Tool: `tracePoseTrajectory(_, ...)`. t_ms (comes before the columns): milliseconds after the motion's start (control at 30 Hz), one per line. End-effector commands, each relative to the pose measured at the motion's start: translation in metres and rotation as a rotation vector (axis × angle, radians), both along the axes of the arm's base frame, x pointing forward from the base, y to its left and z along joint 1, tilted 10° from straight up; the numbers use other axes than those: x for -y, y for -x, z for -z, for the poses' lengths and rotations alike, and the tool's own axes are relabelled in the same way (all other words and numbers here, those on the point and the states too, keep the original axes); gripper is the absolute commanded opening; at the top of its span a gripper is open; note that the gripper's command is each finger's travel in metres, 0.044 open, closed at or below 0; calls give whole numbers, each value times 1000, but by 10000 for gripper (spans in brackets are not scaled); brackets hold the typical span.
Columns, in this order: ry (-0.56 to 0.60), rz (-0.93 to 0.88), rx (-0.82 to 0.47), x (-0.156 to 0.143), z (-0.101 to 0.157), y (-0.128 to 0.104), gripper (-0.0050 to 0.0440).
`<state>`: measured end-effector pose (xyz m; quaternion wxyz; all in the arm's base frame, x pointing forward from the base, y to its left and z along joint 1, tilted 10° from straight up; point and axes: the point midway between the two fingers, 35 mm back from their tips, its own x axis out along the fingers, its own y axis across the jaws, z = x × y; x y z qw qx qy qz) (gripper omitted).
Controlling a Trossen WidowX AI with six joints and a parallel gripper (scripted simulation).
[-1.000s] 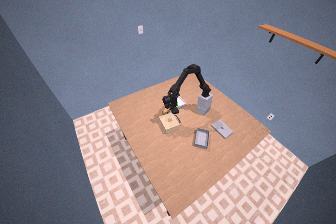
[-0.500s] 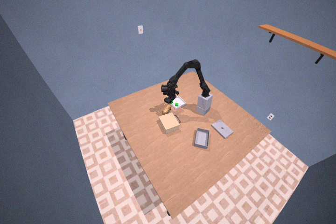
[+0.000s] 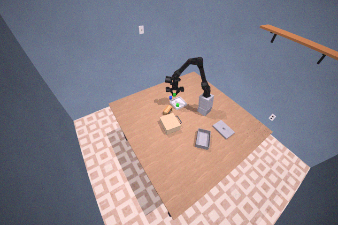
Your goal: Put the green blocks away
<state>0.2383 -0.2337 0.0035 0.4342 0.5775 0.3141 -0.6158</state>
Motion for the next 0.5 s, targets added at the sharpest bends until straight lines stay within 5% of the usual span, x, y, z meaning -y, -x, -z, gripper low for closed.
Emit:
tracePoseTrajectory(0,-19,267,44,9,0,18,0)
tracePoseTrajectory(133,-19,267,44,9,0,18,0)
tracePoseTrajectory(467,-19,267,44,18,52,15,0)
